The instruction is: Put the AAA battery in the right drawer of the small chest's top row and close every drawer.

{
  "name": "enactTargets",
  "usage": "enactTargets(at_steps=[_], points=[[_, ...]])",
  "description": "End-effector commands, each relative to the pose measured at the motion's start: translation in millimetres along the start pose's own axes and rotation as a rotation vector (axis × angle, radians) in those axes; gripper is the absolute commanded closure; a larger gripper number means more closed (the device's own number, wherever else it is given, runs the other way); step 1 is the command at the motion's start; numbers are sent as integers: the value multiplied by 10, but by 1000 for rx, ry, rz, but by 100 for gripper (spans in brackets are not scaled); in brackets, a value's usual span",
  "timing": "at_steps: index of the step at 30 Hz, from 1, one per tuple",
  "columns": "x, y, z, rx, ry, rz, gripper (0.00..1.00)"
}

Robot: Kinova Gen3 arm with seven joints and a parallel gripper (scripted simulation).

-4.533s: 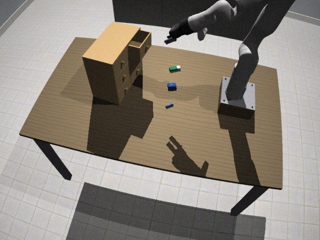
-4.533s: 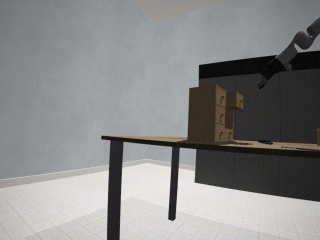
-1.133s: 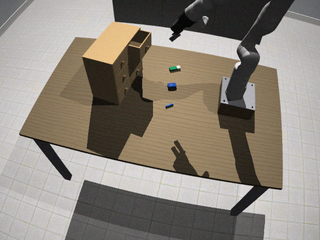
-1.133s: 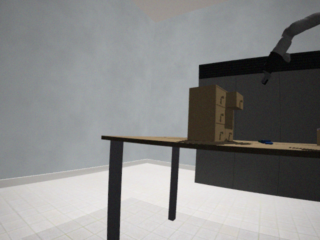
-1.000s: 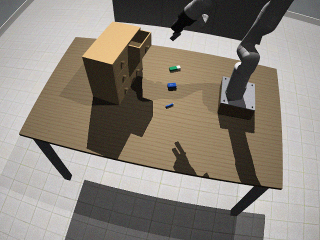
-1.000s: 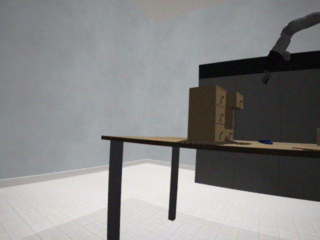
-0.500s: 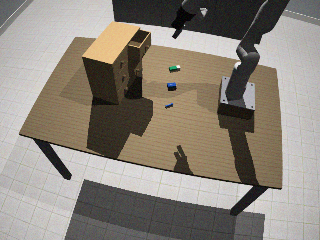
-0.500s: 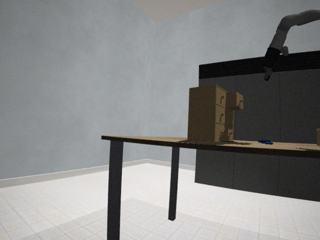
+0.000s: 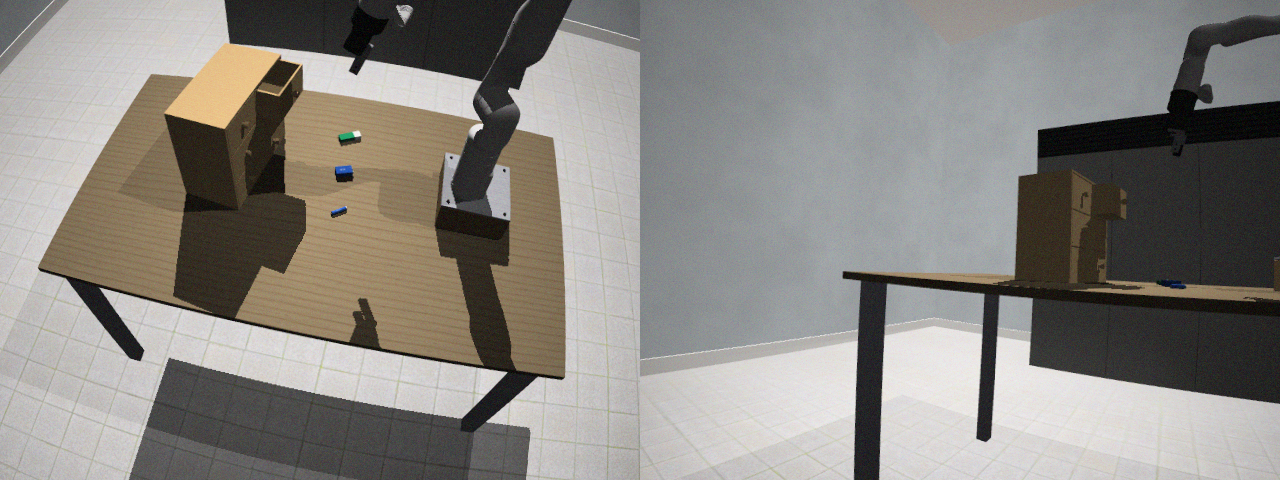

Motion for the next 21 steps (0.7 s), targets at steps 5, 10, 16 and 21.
enactTargets(at_steps=[5,10,16,21], points=[[76,23,21,4,-7,68,33],[129,32,23,5,-13,109,33],[168,38,24,5,-17,139,33],[212,45,26,5,-22,174,33]])
Point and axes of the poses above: the point where the finger pads meet when closed, its own x axis back along the fingers, its own z axis across the jaws, y = z × x, the point moved 6 cm from there along x, back along the fingers, and after that the axes turned 9 degrees about -x, right-handed, at the moved point
